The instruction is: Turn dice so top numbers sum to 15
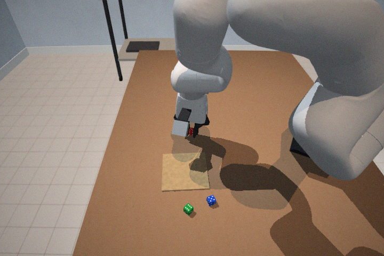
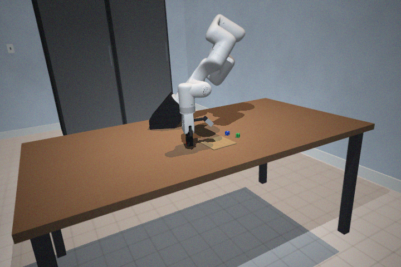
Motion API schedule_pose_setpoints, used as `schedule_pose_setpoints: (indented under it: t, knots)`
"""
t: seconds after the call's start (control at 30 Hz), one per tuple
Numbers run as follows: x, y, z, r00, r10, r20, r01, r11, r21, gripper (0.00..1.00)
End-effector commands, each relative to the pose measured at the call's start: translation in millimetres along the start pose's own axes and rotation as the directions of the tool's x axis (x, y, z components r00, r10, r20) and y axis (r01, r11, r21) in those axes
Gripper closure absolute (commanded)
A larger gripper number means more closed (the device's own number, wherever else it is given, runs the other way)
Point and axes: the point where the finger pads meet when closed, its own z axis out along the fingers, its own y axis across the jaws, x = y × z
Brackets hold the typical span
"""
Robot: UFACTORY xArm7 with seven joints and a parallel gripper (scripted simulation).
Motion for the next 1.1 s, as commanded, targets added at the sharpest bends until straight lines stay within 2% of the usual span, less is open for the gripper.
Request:
schedule_pose_setpoints:
  t: [0.0,0.2,0.33,0.8,1.0,1.07]
  knots:
    - [-1,2,-21,1.000,0.000,0.004,0.000,1.000,-0.005,0.85]
    - [-1,1,-67,1.000,0.000,0.004,0.000,1.000,-0.005,0.85]
    - [-1,1,-84,1.000,0.000,0.004,0.000,1.000,-0.005,0.85]
    - [-1,1,-88,1.000,0.003,0.004,-0.003,1.000,-0.005,0.85]
    - [-1,2,-87,0.998,0.058,0.003,-0.058,0.998,-0.005,0.85]
    - [-2,2,-87,0.992,0.125,0.002,-0.125,0.992,-0.005,0.85]
